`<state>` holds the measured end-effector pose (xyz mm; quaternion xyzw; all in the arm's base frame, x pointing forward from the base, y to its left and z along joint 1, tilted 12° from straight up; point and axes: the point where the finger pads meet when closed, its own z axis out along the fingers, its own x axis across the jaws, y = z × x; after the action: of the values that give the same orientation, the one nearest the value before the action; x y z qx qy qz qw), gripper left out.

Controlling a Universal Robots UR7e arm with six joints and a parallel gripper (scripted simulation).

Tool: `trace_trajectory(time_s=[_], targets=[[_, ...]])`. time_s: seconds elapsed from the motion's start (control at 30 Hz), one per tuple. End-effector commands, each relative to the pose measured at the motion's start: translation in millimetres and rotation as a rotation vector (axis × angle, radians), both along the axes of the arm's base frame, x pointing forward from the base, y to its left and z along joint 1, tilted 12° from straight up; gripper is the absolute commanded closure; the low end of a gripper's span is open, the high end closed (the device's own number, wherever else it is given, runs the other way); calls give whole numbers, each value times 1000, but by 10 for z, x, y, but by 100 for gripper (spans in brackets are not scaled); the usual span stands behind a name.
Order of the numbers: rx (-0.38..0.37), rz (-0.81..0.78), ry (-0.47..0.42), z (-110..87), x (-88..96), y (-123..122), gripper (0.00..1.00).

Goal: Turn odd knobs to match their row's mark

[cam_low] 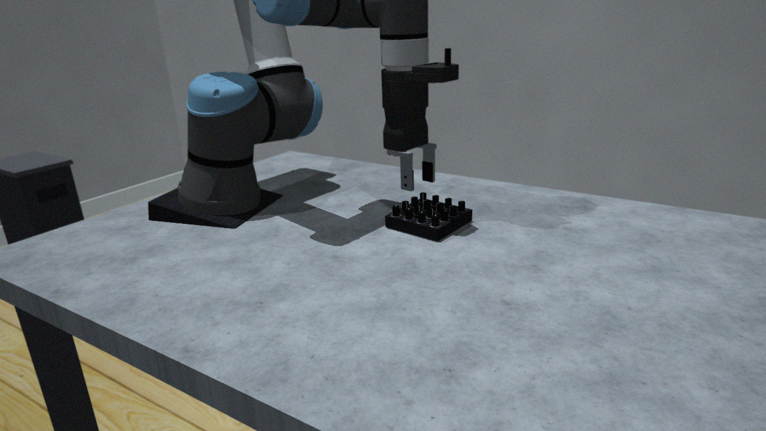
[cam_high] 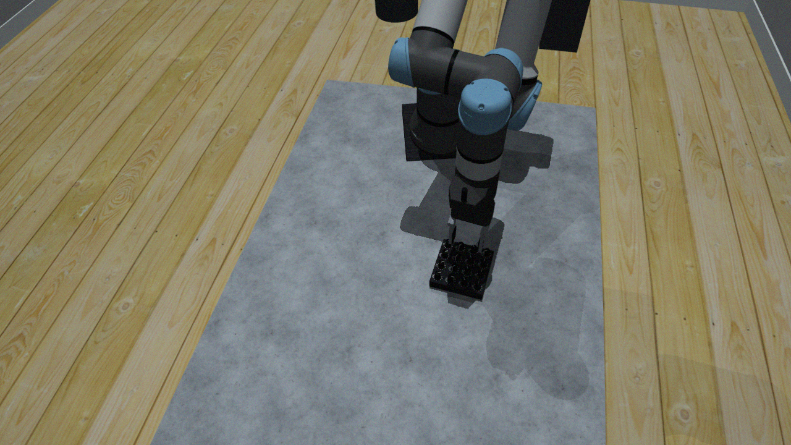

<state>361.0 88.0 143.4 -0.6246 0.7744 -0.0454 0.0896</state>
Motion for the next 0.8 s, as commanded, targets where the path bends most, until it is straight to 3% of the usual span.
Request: trace_trajectory(time_s=[0.0, 0.77], targets=[[0, 0, -1, -9, -65, 12, 0], [0, 0, -1, -80, -423, 77, 0]])
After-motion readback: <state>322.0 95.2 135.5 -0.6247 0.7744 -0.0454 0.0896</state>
